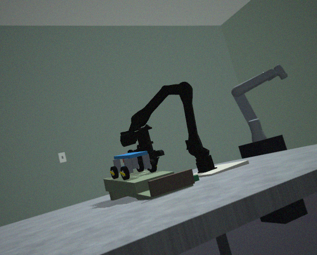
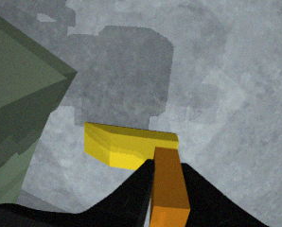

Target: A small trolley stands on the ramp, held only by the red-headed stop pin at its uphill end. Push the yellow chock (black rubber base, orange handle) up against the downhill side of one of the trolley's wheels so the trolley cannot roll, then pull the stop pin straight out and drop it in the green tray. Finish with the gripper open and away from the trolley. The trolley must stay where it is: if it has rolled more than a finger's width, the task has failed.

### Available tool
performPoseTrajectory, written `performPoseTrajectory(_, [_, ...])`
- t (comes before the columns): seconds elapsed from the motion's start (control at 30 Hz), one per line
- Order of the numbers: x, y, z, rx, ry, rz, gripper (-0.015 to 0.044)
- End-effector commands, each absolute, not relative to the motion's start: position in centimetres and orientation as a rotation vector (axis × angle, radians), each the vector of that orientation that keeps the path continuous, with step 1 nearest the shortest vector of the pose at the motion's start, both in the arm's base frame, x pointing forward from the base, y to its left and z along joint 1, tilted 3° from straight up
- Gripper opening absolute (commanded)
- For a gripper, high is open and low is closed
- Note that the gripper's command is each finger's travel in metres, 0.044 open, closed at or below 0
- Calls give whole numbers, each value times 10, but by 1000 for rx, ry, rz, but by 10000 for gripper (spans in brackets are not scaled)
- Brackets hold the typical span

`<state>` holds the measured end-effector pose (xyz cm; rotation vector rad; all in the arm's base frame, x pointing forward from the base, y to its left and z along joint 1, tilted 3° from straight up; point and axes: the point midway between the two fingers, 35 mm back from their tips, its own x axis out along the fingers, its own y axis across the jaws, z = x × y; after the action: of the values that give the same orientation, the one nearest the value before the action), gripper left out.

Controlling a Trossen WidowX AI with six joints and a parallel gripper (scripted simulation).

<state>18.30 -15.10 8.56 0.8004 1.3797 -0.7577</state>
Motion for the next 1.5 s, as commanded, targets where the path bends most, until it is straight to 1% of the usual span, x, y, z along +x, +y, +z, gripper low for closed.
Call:
performPoseTrajectory(0.0, [182, -151, 99, 801, 1377, -752, 0])
performPoseTrajectory(1.07, [177, -150, 205, 801, 1377, -752, 0])
performPoseTrajectory(1.33, [177, -150, 207, 796, 1379, -748, 0])
performPoseTrajectory(1.47, [177, -150, 207, 714, 1405, -669, 0])
